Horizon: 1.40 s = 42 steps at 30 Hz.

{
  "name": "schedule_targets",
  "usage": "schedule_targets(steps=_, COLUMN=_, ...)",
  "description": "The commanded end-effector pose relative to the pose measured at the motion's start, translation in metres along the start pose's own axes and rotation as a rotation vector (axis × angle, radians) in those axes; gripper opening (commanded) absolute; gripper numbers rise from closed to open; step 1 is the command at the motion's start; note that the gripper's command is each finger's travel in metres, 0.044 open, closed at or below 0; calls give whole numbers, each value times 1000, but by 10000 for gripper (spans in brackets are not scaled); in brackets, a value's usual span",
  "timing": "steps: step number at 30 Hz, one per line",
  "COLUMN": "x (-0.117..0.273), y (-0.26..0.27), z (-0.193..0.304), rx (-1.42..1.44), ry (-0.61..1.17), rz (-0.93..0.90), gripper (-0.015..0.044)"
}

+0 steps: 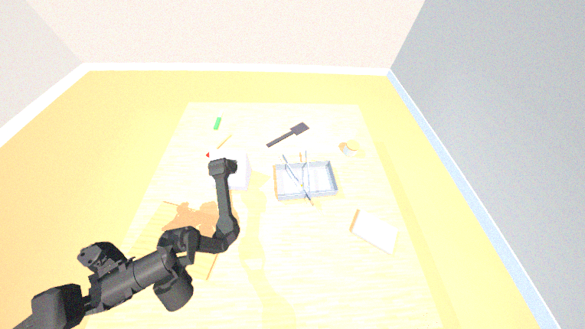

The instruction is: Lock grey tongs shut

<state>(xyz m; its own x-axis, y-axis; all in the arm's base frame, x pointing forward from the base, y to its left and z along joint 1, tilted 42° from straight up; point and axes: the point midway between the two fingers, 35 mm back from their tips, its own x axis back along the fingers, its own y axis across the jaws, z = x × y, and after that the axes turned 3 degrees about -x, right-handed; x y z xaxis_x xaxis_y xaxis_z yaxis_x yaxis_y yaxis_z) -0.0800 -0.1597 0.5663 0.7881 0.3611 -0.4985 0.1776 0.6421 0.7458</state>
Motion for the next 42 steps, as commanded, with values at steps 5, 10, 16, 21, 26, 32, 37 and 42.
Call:
schedule_targets(steps=5, x=-2, y=17, z=-13, rx=-56, ry=-8, rz=-58, gripper=440)
schedule_targets(steps=10, x=-4, y=48, z=-38, rx=-216, ry=-39, rz=-166, gripper=440)
schedule_targets(steps=16, x=-1, y=71, z=-57, rx=-320, ry=-54, rz=-267, gripper=440)
schedule_targets(steps=21, x=12, y=119, z=-99, rx=-544, ry=-74, rz=-481, gripper=440)
schedule_targets(steps=26, x=37, y=165, z=-139, rx=-789, ry=-42, rz=-701, gripper=440)
schedule_targets(steps=32, x=97, y=218, z=-191, rx=-1094, ry=100, rz=-1052, gripper=440)
schedule_targets(steps=37, x=162, y=255, z=-225, rx=-1263, ry=300, rz=-1343, gripper=440)
schedule_targets(steps=42, x=241, y=277, z=-248, rx=-1353, ry=577, rz=-1618, gripper=440)
